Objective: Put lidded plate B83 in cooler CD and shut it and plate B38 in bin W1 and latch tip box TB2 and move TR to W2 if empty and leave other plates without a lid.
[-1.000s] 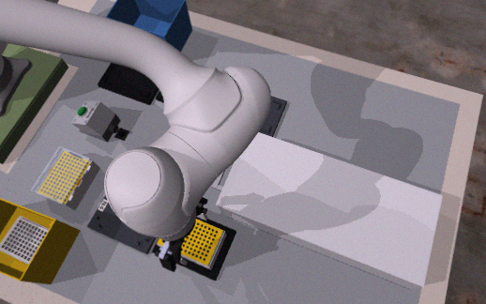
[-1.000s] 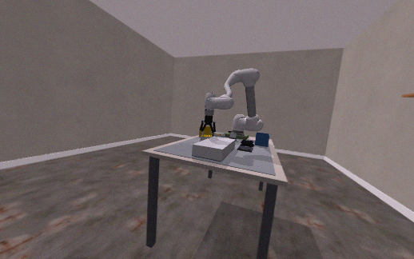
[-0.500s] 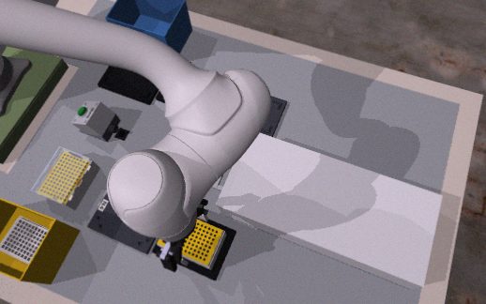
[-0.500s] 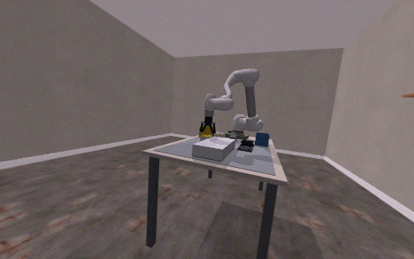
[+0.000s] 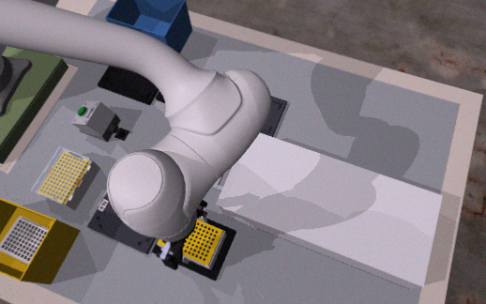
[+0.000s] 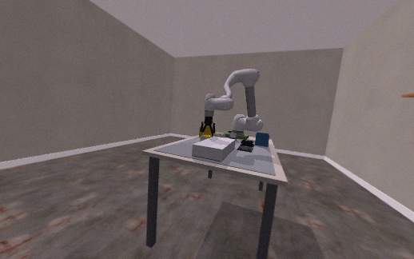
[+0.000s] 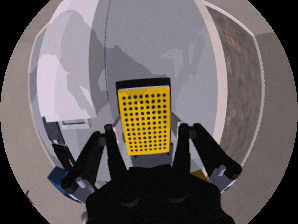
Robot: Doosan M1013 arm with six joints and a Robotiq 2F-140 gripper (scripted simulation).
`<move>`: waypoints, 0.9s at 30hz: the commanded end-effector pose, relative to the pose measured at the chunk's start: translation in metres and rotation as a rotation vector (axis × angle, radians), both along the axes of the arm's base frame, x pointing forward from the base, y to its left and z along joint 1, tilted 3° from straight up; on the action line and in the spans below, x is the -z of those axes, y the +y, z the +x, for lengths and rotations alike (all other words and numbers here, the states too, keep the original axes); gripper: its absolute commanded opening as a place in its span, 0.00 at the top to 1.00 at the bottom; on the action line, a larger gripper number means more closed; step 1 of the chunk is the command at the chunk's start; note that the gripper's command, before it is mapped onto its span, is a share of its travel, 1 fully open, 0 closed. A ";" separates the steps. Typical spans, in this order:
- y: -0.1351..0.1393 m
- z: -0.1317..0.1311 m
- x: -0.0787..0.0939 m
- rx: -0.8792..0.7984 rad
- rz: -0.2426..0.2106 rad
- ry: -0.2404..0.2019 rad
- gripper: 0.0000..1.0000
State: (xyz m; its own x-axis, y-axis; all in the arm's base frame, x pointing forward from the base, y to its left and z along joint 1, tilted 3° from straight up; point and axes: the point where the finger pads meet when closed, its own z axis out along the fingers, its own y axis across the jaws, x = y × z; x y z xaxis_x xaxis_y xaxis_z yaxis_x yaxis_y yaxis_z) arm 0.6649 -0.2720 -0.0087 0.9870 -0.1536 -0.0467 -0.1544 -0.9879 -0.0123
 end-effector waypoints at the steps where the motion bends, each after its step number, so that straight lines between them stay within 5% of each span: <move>1: 0.000 0.000 0.000 0.000 0.000 0.000 0.41; 11: 0.000 0.000 0.000 0.000 0.000 0.000 0.45; 12: 0.000 0.000 0.000 0.000 0.000 0.000 1.00; 27: 0.000 0.000 0.000 0.000 0.000 0.000 1.00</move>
State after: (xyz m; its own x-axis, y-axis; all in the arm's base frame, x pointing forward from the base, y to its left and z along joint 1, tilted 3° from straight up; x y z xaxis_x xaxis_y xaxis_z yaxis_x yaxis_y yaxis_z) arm 0.6649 -0.2720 -0.0085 0.9870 -0.1536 -0.0466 -0.1544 -0.9879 -0.0123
